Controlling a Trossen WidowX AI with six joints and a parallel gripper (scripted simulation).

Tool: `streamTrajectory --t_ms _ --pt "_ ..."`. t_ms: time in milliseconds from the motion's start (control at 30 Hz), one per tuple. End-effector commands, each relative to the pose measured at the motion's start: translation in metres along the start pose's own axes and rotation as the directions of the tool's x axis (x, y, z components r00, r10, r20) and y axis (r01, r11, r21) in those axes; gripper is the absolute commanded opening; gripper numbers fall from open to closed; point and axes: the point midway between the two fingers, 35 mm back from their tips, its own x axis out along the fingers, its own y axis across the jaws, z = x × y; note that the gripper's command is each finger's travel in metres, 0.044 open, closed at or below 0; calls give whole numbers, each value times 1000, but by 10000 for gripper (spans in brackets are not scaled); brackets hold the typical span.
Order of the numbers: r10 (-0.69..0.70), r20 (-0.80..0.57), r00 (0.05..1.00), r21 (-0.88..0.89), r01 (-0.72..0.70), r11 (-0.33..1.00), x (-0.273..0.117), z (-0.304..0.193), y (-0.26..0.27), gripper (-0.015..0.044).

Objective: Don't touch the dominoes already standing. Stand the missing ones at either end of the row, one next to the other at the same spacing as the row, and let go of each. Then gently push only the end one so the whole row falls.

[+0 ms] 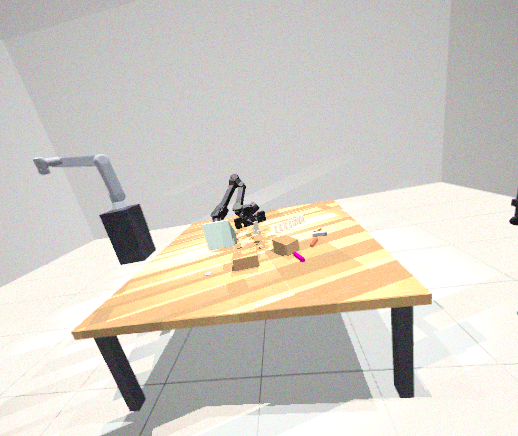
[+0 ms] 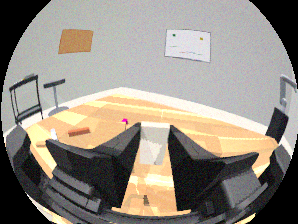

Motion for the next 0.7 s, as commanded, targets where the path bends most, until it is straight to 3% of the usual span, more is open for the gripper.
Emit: streamTrajectory --t_ms 0,233,667 --pt "0 7 1000 7 0 1000 0 1 0 107" --pt "-1 5 1000 7 1 1000 0 -1 1 107" --pt "-12 -16 1000 9 13 1000 3 -49 6 107"
